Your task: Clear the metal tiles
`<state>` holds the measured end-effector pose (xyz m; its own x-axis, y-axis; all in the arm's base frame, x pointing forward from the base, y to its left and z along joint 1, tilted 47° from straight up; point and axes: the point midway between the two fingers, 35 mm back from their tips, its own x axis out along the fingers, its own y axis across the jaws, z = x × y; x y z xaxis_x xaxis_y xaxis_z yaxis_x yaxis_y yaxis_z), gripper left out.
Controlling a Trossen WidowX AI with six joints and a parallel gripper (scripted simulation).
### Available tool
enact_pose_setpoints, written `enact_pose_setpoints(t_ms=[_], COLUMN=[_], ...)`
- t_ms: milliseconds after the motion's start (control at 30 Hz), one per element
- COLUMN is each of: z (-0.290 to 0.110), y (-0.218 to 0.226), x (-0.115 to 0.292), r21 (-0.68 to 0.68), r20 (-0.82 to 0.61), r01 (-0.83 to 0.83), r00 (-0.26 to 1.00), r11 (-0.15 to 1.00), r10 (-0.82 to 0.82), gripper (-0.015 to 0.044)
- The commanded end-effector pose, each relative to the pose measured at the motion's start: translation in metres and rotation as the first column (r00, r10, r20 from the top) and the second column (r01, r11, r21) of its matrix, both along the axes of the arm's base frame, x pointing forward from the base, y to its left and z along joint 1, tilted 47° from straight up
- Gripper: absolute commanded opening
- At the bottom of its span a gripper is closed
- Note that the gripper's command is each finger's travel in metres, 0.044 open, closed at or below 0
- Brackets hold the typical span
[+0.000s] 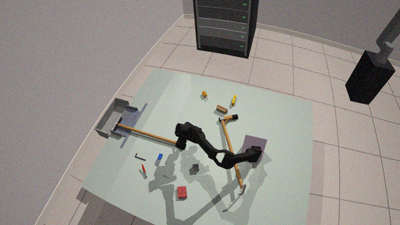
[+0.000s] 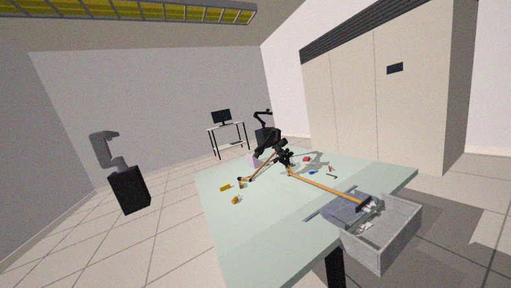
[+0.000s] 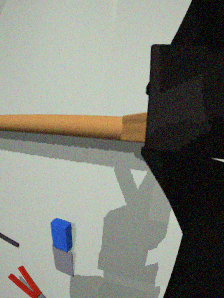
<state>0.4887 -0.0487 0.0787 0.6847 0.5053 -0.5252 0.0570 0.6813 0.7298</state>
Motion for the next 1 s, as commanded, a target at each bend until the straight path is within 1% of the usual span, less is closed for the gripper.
enact_pose_setpoints(t_ms=[0,467,500,967], z=[0.004,0.001,-0.001,-0.001], y=[-0.005,-0.007,-0.004,-0.004], x=[0.009,0.030,0.023,0.023], r21=[-0.004,-0.004,0.000,0.000], r20=[0.009,0.010,0.003,0.003], r01=[0.011,0.012,0.002,0.002], r00=[1.000,1.000,1.000,1.000], r11=[1.000,1.000,1.000,1.000], r10=[-0.011,-0.011,-0.002,-0.002], gripper=[0.0000,0.0000,0.0000,0.0000])
